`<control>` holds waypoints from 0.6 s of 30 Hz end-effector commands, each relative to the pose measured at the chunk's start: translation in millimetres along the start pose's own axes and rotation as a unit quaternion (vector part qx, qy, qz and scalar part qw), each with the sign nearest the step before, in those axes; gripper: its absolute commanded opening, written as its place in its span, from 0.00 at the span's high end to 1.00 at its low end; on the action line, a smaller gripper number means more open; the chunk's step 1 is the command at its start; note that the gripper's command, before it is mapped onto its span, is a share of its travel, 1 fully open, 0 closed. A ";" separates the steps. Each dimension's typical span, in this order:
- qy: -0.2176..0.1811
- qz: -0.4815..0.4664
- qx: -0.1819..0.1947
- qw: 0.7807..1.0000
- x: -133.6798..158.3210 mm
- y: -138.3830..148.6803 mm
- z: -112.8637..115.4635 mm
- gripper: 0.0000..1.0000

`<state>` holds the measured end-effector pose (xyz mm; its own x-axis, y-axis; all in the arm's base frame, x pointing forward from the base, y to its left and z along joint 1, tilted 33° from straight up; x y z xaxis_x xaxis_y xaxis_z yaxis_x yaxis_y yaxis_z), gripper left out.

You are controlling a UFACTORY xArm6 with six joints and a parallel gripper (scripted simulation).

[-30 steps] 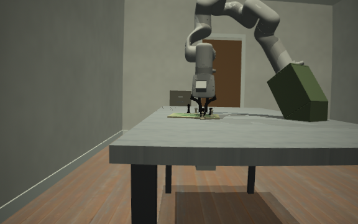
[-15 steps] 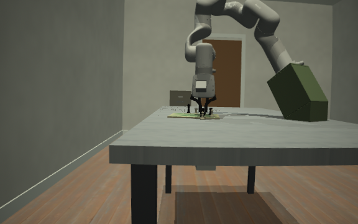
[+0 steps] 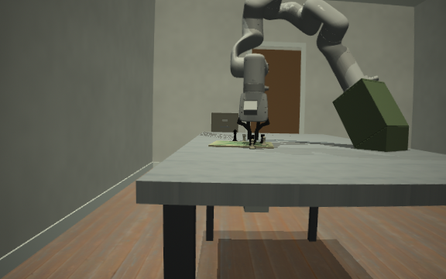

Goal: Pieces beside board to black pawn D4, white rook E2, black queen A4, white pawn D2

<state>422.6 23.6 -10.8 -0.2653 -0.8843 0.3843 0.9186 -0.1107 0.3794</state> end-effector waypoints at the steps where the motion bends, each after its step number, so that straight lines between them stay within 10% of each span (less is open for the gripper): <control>1: 0.001 0.000 0.001 1.000 -0.5 0.9 0.0 1.00; 18: 0.001 0.000 0.001 1.000 -0.5 0.9 -1.5 1.00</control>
<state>423.2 22.6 -12.6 -0.2653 -0.8843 0.3843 0.9186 -0.1107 0.3794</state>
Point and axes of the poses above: the point where the finger pads meet when closed, its own z axis back along the fingers, its own y axis across the jaws, x = y × z, the point moved 5 cm from there along z, back along the fingers, and after that the axes turned 6 degrees about -z, right-handed, at the moved point
